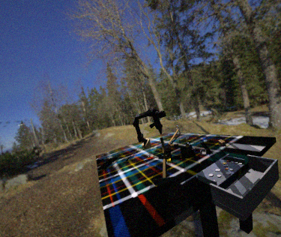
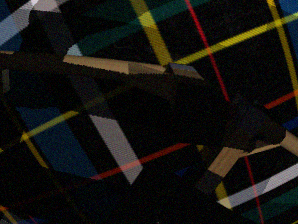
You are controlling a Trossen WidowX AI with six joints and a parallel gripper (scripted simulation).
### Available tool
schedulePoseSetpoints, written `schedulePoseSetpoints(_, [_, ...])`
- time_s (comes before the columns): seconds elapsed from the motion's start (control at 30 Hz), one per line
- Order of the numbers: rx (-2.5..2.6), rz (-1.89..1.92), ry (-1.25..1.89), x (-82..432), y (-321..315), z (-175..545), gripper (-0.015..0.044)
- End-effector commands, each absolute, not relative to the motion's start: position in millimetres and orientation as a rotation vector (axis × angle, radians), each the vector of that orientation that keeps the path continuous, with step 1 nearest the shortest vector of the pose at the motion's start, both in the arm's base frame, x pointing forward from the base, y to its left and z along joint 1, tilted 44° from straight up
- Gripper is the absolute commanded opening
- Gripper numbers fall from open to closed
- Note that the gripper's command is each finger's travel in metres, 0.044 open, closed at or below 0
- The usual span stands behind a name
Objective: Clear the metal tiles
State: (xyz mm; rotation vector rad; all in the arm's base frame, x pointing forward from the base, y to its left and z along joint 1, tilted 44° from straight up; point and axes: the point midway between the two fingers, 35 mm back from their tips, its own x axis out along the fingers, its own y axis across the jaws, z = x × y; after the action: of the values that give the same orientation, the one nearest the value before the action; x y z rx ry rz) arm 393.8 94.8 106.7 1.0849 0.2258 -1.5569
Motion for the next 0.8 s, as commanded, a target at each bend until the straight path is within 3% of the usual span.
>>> schedulePoseSetpoints(0.0, [1.074, -1.552, 0.246, 396, 94, 110, 0.0])
schedulePoseSetpoints(0.77, [0.768, -1.387, 0.532, 427, 60, 122, 0.0])
